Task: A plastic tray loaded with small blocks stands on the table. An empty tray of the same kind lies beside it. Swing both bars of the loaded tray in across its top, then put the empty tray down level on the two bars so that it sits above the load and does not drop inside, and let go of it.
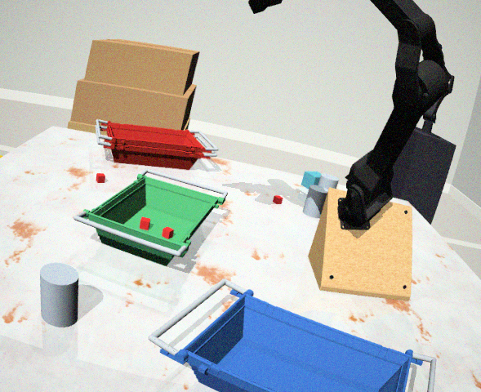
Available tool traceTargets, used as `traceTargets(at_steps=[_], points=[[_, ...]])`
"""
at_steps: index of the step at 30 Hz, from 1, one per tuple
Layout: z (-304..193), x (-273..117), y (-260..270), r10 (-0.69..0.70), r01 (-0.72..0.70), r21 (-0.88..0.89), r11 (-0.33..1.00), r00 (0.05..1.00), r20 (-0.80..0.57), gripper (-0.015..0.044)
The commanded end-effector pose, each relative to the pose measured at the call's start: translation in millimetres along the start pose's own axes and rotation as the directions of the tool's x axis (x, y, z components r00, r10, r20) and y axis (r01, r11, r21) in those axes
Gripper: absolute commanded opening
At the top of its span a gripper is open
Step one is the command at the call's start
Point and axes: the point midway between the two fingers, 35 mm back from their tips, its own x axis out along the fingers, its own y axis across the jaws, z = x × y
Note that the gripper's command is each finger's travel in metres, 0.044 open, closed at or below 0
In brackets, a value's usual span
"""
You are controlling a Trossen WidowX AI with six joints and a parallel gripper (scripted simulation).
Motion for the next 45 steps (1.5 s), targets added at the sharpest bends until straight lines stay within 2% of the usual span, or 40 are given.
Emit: traceTargets(at_steps=[1, 6, 11, 17, 19, 45], points=[[38, 58, 16, 0.092, -0.075, -0.105, 0.992, 0.982, 0.166, 0.0082], [101, 120, 38, 0.215, -0.115, -0.278, 0.954, 0.907, 0.362, 0.0082], [171, 168, 70, 0.354, -0.100, -0.455, 0.885, 0.779, 0.518, 0.0082], [257, 202, 116, 0.513, -0.012, -0.623, 0.782, 0.580, 0.633, 0.0082], [272, 206, 125, 0.541, 0.011, -0.647, 0.762, 0.539, 0.646, 0.0082], [313, 238, 159, 0.542, 0.016, -0.648, 0.761, 0.534, 0.649, 0.0082]])
